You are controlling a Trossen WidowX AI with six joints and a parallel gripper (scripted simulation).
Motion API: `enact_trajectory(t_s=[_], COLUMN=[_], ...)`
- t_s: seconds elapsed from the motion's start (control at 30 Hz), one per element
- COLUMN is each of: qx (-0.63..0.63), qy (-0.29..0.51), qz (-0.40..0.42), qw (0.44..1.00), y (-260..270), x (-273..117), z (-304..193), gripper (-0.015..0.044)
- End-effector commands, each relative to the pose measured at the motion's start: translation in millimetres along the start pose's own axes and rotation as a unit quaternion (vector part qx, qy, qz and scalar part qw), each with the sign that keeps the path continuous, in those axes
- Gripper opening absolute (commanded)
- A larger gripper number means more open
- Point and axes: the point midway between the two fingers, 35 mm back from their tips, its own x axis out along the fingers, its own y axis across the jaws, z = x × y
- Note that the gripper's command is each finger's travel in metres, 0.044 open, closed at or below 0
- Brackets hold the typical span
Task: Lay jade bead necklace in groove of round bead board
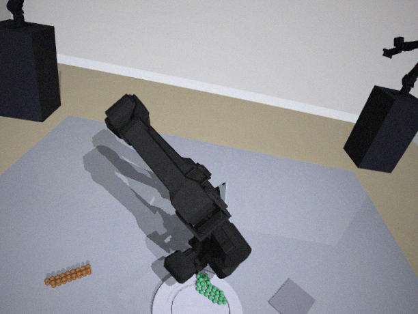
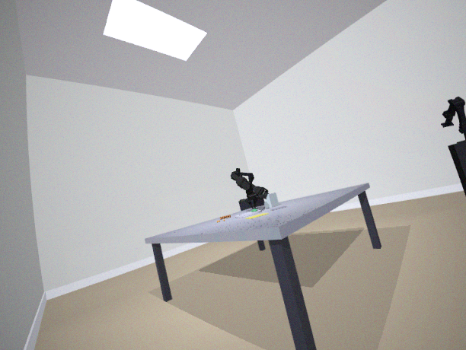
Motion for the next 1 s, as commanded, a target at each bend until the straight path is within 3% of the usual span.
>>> enact_trajectory(t_s=[0.0, 0.7, 0.97], qx=[0.002, 0.003, 0.003], qy=[-0.002, -0.002, -0.003], qz=[0.0, 0.0, 0.002], qw=[1.0, 1.0, 1.0], y=[-7, -31, -30], x=[-2, 5, 1], z=[3, 9, 9], gripper=[0.0, 0.0, 0.021])
